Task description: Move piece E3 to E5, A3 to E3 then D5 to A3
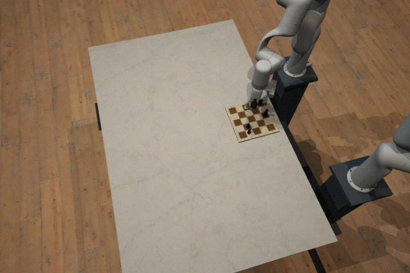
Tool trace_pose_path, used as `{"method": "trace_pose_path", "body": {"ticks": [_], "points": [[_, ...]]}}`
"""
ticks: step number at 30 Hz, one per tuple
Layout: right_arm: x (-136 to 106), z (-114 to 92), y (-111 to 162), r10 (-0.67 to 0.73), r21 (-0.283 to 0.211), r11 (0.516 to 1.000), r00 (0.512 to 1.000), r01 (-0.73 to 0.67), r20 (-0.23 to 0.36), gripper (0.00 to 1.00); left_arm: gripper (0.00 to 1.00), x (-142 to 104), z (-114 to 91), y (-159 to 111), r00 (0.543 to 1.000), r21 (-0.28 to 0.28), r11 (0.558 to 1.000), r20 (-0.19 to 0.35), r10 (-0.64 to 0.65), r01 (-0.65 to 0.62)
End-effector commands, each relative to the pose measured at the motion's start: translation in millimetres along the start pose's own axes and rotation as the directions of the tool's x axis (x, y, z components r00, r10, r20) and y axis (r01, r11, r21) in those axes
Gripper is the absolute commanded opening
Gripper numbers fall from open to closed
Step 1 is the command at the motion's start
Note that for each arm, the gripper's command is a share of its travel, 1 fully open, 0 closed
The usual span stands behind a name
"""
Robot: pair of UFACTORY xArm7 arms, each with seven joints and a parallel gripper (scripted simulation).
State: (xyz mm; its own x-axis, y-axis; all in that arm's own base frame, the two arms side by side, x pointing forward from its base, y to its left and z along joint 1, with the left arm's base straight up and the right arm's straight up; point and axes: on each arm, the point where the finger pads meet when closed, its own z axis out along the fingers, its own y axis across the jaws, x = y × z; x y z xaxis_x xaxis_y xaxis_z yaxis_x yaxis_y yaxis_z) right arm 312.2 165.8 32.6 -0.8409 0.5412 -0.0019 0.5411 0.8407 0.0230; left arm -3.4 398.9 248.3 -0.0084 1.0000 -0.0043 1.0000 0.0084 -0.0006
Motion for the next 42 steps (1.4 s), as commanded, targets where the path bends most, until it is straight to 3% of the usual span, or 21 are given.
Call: {"method": "trace_pose_path", "body": {"ticks": [1, 23, 24, 42], "points": [[-0.9, 0.4, 1.8, 0.001, 0.021, 1.0, 1.0, -0.001, -0.001, 0.35, 1.0, 1.1, -1.6, 0.1, 1.0, -0.001, 1.0, -0.004, 0.0, 0.0], [-0.9, 0.4, 1.8, 0.001, 0.021, 1.0, 1.0, -0.001, -0.001, 0.35, 1.0, 1.1, -1.6, 0.1, 1.0, -0.001, 1.0, -0.004, 0.0, 0.0], [-0.9, 0.4, 1.8, 0.001, 0.021, 1.0, 1.0, -0.001, -0.001, 0.0, 1.0, 1.1, -1.6, 0.1, 1.0, -0.001, 1.0, -0.004, 0.0, 0.0], [-0.9, 0.4, 1.8, 0.001, 0.021, 1.0, 1.0, -0.001, -0.001, 0.0, 1.0, 1.1, -1.6, 0.1, 1.0, -0.001, 1.0, -0.004, 0.0, 0.0]]}}
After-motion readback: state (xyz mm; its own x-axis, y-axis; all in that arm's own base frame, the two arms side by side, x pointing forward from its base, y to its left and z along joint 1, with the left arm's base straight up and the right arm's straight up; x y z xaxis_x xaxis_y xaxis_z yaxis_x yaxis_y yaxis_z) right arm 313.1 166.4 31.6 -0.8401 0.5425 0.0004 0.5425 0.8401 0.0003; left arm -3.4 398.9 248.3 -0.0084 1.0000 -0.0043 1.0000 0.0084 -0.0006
